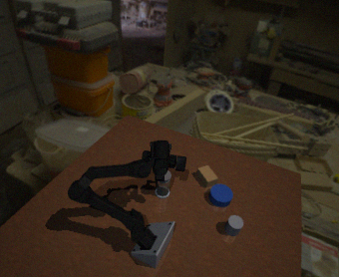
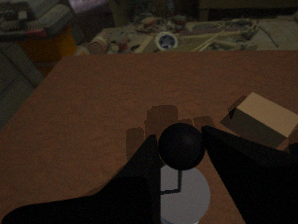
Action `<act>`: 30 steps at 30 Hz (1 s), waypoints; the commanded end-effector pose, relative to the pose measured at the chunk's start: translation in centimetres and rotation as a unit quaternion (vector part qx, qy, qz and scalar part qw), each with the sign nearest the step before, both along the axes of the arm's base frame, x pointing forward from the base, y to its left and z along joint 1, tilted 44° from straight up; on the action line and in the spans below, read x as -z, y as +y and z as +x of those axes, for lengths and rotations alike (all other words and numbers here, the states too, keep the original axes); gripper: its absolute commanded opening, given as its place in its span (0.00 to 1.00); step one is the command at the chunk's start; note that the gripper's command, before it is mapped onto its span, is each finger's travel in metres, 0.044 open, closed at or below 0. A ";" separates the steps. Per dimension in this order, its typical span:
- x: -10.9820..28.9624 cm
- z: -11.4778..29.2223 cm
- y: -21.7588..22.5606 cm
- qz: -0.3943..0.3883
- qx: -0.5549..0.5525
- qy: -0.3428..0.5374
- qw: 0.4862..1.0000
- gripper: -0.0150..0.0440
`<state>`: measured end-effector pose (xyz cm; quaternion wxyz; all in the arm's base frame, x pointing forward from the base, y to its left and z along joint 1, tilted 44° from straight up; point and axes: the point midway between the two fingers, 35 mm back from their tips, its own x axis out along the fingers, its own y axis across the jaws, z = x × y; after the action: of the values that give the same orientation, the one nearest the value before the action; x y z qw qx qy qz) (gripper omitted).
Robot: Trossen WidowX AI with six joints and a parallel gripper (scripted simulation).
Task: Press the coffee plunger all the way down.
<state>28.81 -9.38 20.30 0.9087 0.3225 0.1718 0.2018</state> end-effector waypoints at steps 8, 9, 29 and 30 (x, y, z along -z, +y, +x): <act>2.2 0.4 1.5 -0.001 -0.003 0.012 1.000 0.46; 2.3 0.4 1.6 -0.001 -0.003 0.012 1.000 0.46; 4.8 0.9 3.8 -0.001 -0.003 0.012 1.000 0.46; 4.9 1.0 3.9 -0.001 -0.003 0.011 1.000 0.46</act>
<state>29.97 -6.93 17.40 0.9180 0.3059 0.1617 0.1939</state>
